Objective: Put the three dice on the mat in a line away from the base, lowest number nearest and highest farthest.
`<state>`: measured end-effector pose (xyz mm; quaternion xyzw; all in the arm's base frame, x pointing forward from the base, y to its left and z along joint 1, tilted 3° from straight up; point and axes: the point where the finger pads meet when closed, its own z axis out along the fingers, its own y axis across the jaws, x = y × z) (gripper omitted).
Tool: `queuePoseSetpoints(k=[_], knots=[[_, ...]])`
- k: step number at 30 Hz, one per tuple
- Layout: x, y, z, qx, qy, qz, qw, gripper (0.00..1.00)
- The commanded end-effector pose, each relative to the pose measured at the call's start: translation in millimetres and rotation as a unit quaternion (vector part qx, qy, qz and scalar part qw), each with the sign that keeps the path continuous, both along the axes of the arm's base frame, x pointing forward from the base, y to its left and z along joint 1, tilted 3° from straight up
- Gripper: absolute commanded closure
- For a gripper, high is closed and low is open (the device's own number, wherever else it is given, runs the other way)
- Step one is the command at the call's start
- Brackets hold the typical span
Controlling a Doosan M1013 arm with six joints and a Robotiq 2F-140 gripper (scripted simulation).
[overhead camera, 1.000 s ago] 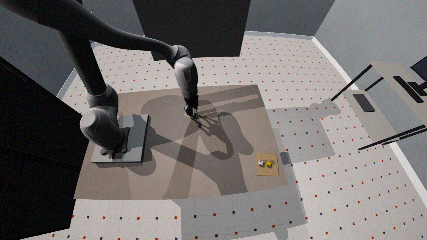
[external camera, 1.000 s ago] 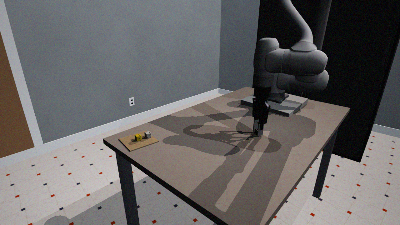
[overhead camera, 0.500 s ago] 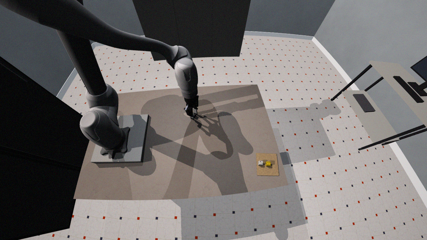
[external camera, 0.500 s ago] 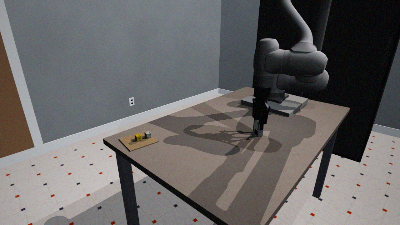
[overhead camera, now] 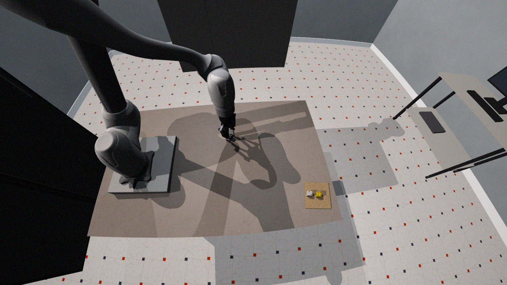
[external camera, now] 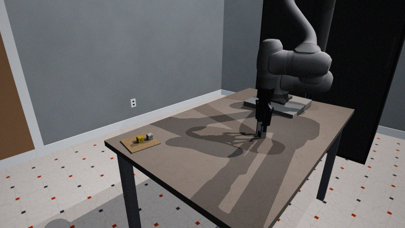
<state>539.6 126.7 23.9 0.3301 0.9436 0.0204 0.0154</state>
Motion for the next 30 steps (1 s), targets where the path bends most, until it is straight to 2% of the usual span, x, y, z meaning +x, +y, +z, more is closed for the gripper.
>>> queuePoseSetpoints(k=[1, 9, 10, 30], knots=[[0.4, 0.2, 0.6, 0.000, -0.001, 0.000, 1.000, 0.68], [0.4, 0.2, 0.6, 0.000, -0.001, 0.000, 1.000, 0.68], [0.4, 0.2, 0.6, 0.000, -0.001, 0.000, 1.000, 0.79], [0.4, 0.2, 0.6, 0.000, -0.001, 0.000, 1.000, 0.79]])
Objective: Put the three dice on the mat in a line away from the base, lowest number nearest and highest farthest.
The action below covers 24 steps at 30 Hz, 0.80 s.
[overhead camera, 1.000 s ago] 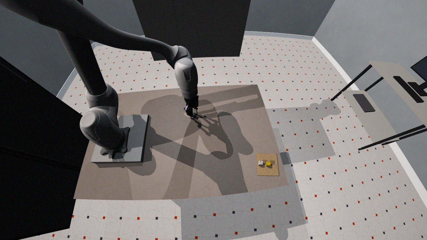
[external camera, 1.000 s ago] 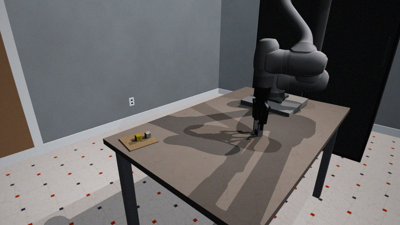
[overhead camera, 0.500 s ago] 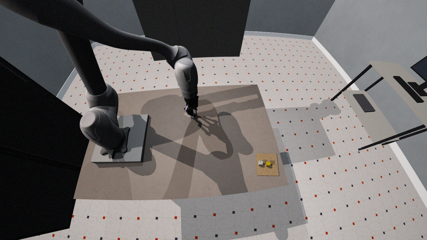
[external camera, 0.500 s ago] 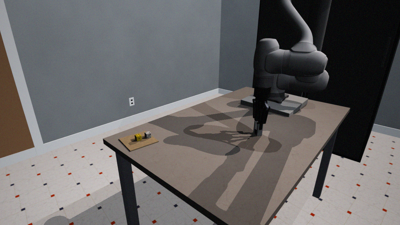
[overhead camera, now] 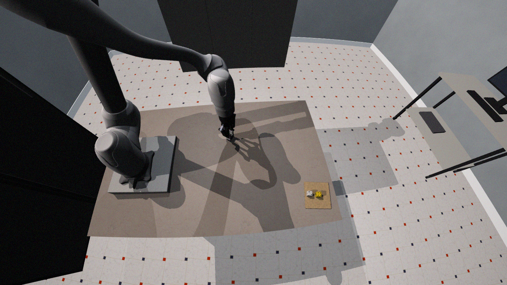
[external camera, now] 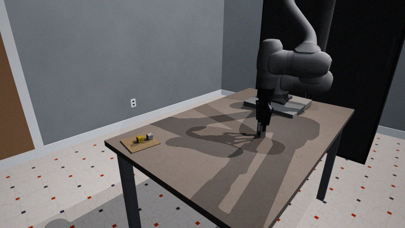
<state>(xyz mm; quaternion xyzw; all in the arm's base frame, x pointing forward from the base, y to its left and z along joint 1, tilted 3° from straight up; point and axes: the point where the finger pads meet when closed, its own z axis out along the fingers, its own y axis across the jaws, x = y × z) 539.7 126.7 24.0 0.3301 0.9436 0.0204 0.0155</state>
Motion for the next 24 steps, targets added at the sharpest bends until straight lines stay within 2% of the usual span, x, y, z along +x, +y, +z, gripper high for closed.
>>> queuePoseSetpoints(k=[1, 16, 22, 24], knots=[[0, 0, 0, 0.000, 0.000, 0.000, 1.000, 0.79], [0, 0, 2, 0.000, 0.000, 0.000, 1.000, 0.79], [-1, -1, 26, 0.000, 0.000, 0.000, 1.000, 0.79], [-1, -1, 26, 0.000, 0.000, 0.000, 1.000, 0.79]])
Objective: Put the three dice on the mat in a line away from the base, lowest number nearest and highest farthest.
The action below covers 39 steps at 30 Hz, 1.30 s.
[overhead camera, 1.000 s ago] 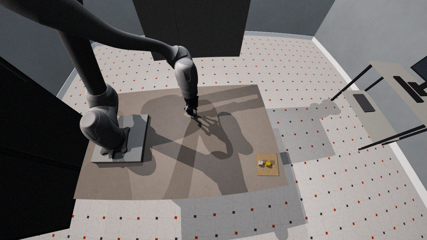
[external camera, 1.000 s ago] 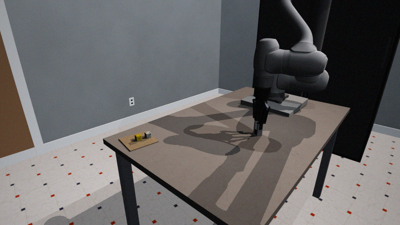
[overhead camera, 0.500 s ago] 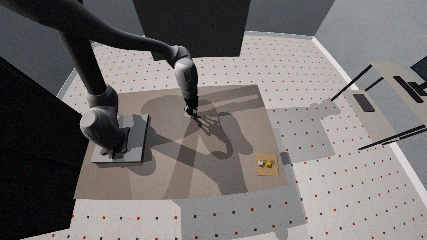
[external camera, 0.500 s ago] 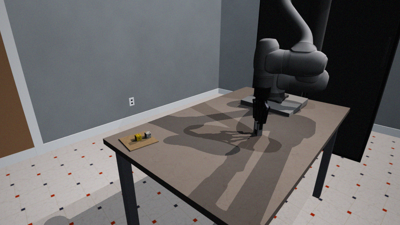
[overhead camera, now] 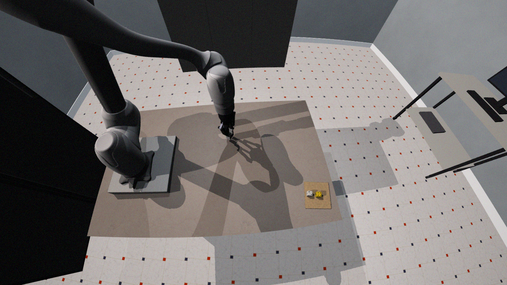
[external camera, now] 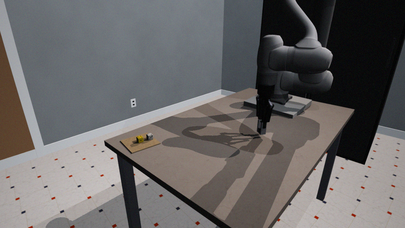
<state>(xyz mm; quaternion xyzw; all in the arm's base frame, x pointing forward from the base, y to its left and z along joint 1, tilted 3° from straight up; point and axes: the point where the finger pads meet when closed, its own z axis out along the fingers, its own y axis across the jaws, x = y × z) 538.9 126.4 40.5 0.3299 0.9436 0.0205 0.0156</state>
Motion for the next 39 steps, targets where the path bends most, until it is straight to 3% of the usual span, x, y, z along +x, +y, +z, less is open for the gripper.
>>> queuePoseSetpoints(k=[1, 7, 11, 25, 27, 29, 30, 31, 34, 35, 36, 37, 39], knots=[[0, 0, 16, 0.000, 0.000, 0.000, 1.000, 0.79], [-2, -2, 60, 0.000, 0.000, 0.000, 1.000, 0.79], [-3, -2, 80, 0.000, 0.000, 0.000, 1.000, 0.79], [-1, -3, 84, 0.000, 0.000, 0.000, 1.000, 0.79], [14, -7, 88, 0.000, 0.000, 0.005, 1.000, 0.79], [46, -17, 95, -0.001, -0.001, 0.014, 1.000, 0.79], [46, -17, 95, -0.001, -0.001, 0.014, 1.000, 0.79], [70, -26, 99, -0.001, -0.001, 0.021, 1.000, 0.79], [70, -26, 99, -0.001, -0.001, 0.021, 1.000, 0.79], [98, -37, 104, -0.001, -0.001, 0.029, 1.000, 0.79], [98, -37, 104, -0.001, -0.001, 0.029, 1.000, 0.79], [126, -51, 109, -0.002, -0.001, 0.038, 0.999, 0.79], [130, -52, 110, -0.002, -0.001, 0.038, 0.999, 0.79]])
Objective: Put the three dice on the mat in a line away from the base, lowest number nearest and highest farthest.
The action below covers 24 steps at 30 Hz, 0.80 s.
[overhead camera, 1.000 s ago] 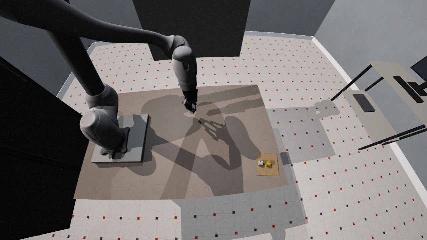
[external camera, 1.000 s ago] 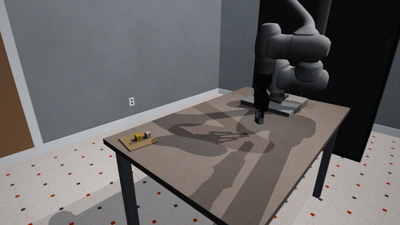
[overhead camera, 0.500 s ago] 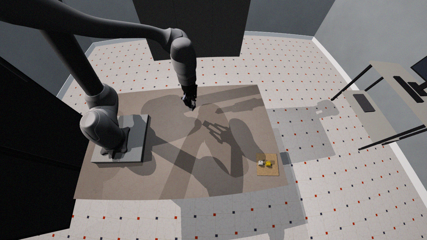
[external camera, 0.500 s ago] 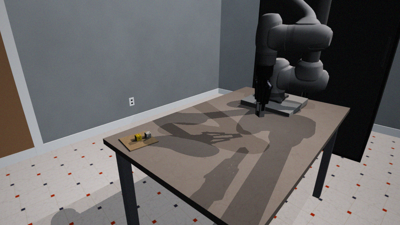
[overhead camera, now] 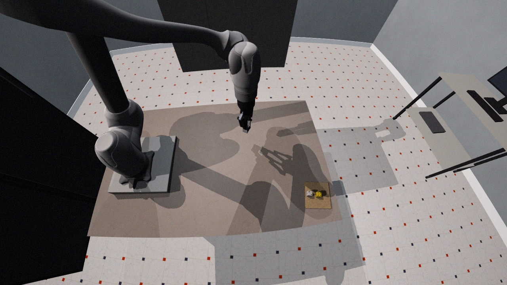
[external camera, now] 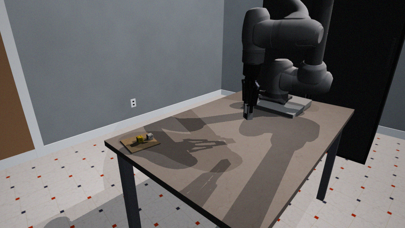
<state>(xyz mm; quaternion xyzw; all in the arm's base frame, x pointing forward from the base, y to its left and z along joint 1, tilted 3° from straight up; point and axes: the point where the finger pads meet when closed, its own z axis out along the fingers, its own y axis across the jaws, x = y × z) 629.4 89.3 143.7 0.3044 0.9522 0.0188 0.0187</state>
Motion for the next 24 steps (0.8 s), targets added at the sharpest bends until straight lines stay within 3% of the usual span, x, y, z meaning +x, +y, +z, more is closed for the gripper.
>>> queuePoseSetpoints(k=[1, 2, 4, 6, 8, 9, 12, 13, 14, 16, 18, 20, 22, 24], knots=[[39, -15, 6, 0.001, 0.002, 0.012, 1.000, 0.79], [74, -34, 11, 0.001, 0.002, 0.022, 1.000, 0.79], [74, -34, 11, 0.001, 0.002, 0.022, 1.000, 0.79], [109, -55, 15, 0.000, 0.001, 0.034, 0.999, 0.79], [110, -56, 15, 0.000, 0.001, 0.034, 0.999, 0.79], [137, -76, 18, 0.000, 0.001, 0.046, 0.999, 0.79], [146, -82, 18, 0.000, 0.001, 0.046, 0.999, 0.79], [172, -104, 20, -0.001, 0.001, 0.059, 0.998, 0.79], [181, -110, 20, -0.001, 0.001, 0.059, 0.998, 0.79], [181, -111, 20, -0.001, 0.001, 0.059, 0.998, 0.79], [213, -141, 21, -0.001, 0.000, 0.072, 0.997, 0.79], [214, -142, 21, -0.001, 0.000, 0.072, 0.997, 0.79], [244, -175, 20, -0.002, 0.000, 0.085, 0.996, 0.79], [245, -176, 20, -0.002, 0.000, 0.085, 0.996, 0.79]])
